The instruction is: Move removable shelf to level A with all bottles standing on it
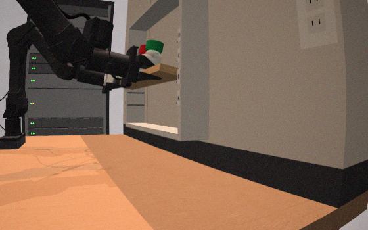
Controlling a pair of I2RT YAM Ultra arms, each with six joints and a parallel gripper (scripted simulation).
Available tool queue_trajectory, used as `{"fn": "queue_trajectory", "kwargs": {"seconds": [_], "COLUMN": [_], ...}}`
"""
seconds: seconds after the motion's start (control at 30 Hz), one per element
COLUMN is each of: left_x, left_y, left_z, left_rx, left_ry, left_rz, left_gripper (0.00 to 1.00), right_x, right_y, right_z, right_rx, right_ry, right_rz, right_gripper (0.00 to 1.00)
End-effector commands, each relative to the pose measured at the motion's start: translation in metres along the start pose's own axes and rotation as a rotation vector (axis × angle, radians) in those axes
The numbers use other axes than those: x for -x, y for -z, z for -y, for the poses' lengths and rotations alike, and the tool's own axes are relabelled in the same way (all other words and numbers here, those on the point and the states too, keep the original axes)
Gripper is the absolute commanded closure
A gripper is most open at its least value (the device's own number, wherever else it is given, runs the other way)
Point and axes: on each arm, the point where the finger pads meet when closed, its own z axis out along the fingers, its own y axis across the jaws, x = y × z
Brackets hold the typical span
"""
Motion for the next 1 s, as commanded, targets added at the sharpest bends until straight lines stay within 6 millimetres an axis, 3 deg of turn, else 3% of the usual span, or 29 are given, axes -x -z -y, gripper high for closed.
{"fn": "queue_trajectory", "kwargs": {"seconds": [0.0,0.97], "left_x": [0.000,0.000], "left_y": [0.014,0.045], "left_z": [-0.059,-0.048], "left_rx": [0.165,0.165], "left_ry": [0.011,0.011], "left_rz": [0.000,0.000], "left_gripper": [1.00,1.00], "right_x": [-0.004,-0.004], "right_y": [0.015,0.047], "right_z": [0.061,0.050], "right_rx": [-0.163,-0.163], "right_ry": [-0.019,-0.019], "right_rz": [-0.011,-0.011], "right_gripper": [1.00,1.00]}}
